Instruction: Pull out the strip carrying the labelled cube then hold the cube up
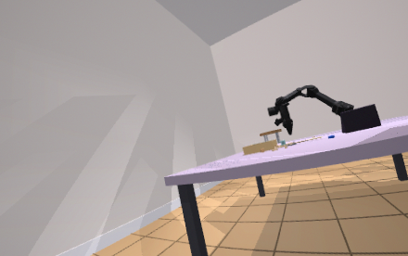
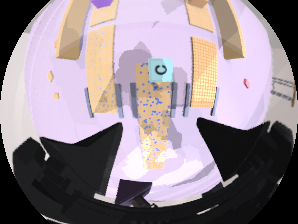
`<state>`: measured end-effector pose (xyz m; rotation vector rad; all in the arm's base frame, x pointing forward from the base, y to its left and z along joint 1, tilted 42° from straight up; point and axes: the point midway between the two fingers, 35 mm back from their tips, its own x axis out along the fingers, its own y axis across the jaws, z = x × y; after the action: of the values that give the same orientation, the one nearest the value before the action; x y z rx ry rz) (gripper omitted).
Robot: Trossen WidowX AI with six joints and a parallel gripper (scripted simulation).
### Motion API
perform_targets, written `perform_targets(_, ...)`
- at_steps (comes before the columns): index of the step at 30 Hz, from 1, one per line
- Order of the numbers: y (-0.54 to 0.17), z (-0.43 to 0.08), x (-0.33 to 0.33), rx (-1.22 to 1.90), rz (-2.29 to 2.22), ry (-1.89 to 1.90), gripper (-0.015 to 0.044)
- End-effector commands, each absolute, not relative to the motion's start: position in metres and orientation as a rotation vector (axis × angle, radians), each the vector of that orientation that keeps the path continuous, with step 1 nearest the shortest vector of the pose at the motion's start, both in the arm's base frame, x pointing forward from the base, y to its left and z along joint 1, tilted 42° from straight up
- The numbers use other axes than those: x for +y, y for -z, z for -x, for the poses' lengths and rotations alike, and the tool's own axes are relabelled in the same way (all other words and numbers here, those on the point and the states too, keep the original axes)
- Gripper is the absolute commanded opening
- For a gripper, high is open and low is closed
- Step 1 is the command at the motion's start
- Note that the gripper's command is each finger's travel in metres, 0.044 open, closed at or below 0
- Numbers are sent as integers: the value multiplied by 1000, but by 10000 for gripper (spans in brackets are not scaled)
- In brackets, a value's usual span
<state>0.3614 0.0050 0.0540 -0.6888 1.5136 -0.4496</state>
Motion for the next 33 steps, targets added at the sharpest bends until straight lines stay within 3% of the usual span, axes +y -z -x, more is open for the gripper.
perform_targets(1, -55, -377, 7, 1512, 696, 450, 440)
perform_targets(15, -57, -421, 14, 1509, 695, 451, 440)
perform_targets(22, -51, -422, 8, 1509, 695, 451, 256)
perform_targets(33, -37, -423, -4, 1509, 696, 451, 250)
